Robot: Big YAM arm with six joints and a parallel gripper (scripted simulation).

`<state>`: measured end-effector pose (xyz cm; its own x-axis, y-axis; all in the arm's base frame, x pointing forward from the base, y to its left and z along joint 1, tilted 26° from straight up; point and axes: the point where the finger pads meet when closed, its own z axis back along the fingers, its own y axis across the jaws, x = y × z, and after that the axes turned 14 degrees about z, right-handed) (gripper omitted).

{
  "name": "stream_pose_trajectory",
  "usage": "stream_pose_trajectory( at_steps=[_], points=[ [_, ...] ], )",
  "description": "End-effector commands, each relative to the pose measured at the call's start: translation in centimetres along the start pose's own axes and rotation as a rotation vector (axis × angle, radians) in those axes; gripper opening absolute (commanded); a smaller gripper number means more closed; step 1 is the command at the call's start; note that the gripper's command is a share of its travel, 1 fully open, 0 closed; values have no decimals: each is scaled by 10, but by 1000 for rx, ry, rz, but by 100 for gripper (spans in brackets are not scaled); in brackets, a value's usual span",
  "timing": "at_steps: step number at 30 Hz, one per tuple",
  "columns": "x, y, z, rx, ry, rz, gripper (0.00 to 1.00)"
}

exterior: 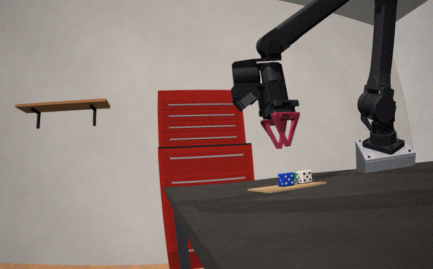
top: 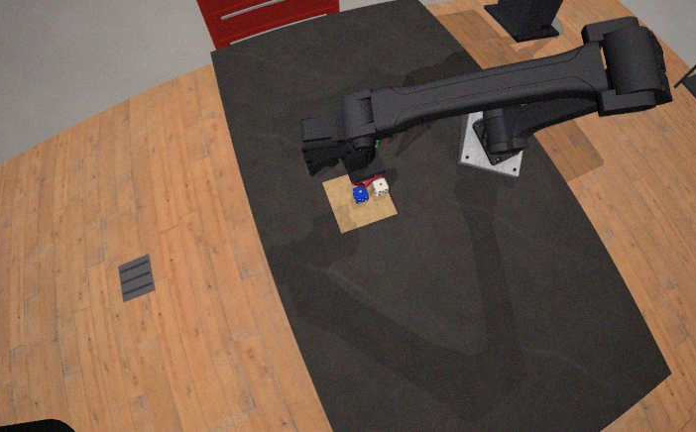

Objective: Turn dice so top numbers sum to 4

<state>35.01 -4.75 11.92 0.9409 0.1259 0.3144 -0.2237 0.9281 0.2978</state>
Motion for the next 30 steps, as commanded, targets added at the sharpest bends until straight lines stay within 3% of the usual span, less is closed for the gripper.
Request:
stream_pose_trajectory(
  at_steps=[1,30],
  points=[
    [34,-5,31,-44,-87,52,100],
    [33,-6,29,-41,-82,43,100]
  ],
)
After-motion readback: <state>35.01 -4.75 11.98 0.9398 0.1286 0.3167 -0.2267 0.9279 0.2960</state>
